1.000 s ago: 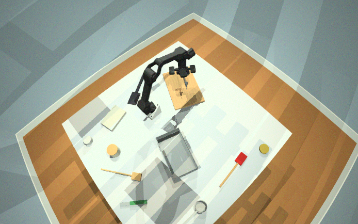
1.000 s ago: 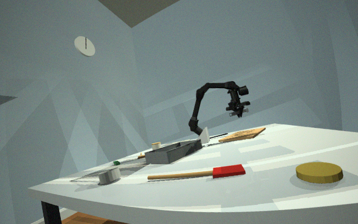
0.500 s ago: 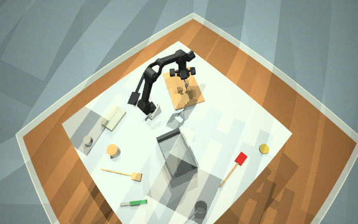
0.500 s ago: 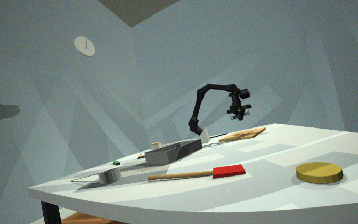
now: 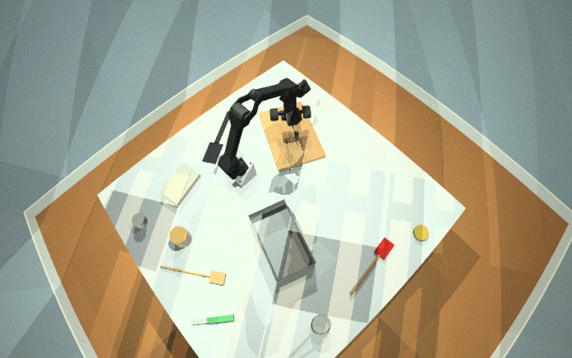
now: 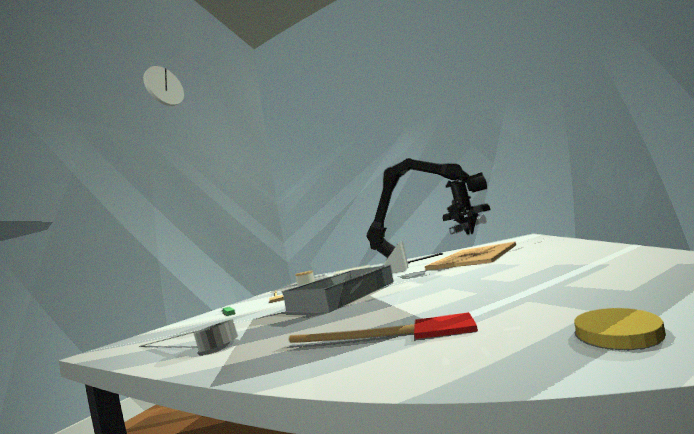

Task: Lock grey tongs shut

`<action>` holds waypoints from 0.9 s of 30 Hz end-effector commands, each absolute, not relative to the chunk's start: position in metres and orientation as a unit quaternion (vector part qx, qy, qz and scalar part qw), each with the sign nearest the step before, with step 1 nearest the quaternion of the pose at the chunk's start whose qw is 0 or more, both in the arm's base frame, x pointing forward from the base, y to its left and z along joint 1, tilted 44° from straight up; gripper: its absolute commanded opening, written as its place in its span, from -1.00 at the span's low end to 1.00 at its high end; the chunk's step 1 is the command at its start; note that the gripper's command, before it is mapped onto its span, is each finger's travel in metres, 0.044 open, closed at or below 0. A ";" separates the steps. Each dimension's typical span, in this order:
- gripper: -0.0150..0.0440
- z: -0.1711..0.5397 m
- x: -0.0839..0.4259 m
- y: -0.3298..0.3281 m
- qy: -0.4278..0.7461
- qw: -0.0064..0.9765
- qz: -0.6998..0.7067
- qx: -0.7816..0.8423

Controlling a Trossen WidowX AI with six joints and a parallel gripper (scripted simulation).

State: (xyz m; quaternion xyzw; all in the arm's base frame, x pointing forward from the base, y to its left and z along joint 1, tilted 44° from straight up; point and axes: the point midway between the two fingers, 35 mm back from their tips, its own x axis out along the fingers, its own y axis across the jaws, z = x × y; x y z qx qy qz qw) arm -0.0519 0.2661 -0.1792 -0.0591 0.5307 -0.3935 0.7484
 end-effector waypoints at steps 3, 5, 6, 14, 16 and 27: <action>-1.00 -0.186 -0.050 0.260 0.529 0.750 -0.393 -0.058; -1.00 -0.188 -0.050 0.257 0.529 0.750 -0.393 -0.058; -1.00 -0.190 -0.049 0.256 0.529 0.750 -0.393 -0.058; -1.00 -0.198 -0.047 0.247 0.529 0.750 -0.394 -0.058; -1.00 -0.200 -0.047 0.244 0.529 0.750 -0.394 -0.058; -1.00 -0.209 -0.045 0.234 0.529 0.750 -0.394 -0.058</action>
